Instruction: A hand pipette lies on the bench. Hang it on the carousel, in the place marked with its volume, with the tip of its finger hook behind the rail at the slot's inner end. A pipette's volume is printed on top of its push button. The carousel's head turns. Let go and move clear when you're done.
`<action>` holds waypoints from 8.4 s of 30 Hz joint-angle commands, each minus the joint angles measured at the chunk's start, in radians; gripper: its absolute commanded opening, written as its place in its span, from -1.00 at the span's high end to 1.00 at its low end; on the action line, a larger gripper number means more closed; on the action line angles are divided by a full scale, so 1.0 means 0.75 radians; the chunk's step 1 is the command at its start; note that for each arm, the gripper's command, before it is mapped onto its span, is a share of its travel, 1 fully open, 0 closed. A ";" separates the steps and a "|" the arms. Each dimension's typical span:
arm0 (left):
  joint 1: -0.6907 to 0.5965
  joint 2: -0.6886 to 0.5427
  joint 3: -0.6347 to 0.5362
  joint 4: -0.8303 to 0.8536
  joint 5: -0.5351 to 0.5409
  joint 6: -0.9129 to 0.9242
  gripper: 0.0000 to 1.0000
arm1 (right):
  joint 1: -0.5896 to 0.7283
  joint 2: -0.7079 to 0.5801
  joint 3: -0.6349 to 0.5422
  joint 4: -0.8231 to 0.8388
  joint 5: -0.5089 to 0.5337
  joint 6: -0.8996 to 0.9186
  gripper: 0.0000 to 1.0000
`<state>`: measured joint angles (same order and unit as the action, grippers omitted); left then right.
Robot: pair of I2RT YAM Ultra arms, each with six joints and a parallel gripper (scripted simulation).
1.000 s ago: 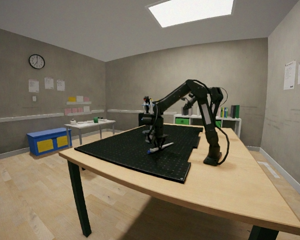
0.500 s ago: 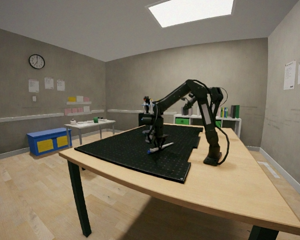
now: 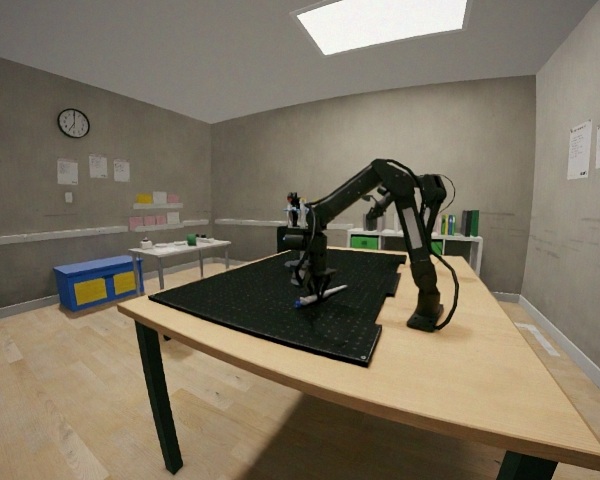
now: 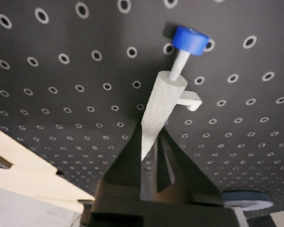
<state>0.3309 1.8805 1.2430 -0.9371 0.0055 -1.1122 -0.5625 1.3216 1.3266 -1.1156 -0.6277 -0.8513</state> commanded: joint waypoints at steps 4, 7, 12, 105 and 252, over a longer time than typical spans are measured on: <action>0.014 -0.014 0.014 0.016 -0.019 0.009 0.77 | -0.012 -0.006 0.020 0.017 -0.027 -0.007 -1.00; 0.014 -0.038 0.039 -0.022 -0.019 0.009 0.77 | -0.012 -0.006 0.020 0.017 -0.027 -0.007 -1.00; 0.014 -0.057 0.068 -0.069 -0.019 0.009 0.77 | -0.012 -0.006 0.020 0.017 -0.027 -0.007 -1.00; -0.380 -0.282 0.251 -0.509 -0.014 -0.375 0.77 | -0.012 -0.006 0.020 0.017 -0.027 -0.007 -1.00; -1.076 0.125 0.771 -0.632 -0.012 1.248 0.77 | -0.012 -0.006 0.020 0.017 -0.027 -0.007 -1.00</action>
<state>-0.4873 1.9705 1.7882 -1.3773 0.0013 -0.1917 -0.5625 1.3216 1.3266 -1.1156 -0.6277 -0.8513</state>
